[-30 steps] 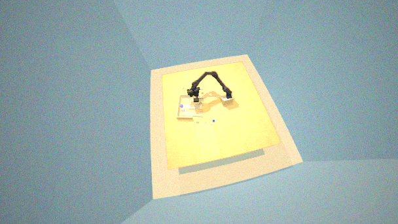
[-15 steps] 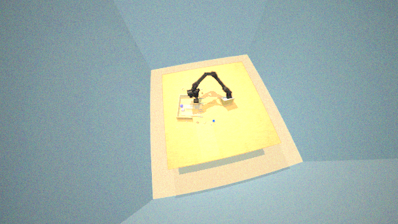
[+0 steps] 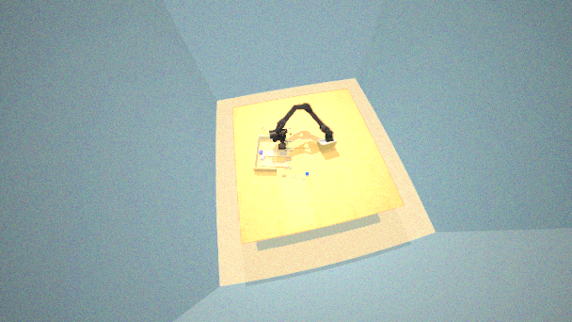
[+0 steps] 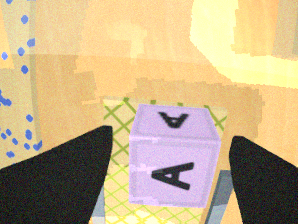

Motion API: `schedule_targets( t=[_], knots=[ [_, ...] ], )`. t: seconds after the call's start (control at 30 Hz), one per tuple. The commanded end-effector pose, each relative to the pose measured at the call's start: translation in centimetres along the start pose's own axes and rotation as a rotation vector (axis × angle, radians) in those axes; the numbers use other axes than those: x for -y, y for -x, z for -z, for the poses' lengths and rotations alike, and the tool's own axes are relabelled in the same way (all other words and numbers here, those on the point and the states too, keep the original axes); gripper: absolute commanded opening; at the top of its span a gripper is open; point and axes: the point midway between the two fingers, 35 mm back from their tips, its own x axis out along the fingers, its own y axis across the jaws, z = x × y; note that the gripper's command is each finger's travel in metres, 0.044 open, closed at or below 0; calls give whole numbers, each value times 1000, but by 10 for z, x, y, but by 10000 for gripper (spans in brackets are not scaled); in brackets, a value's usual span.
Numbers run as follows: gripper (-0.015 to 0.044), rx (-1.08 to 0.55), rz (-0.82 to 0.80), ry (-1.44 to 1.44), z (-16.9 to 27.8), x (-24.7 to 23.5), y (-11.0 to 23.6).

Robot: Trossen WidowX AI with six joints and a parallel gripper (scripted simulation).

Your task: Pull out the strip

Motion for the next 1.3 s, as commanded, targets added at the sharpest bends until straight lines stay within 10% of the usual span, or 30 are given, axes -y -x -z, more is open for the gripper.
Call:
schedule_targets(
  t=[0.0,0.6,1.27],
  knots=[
    [250,-7,6,13,3,-1,-4],
    [0,-3,1,0,2,-1,-2],
    [0,-11,4,16,67,-3,41]
  ],
)
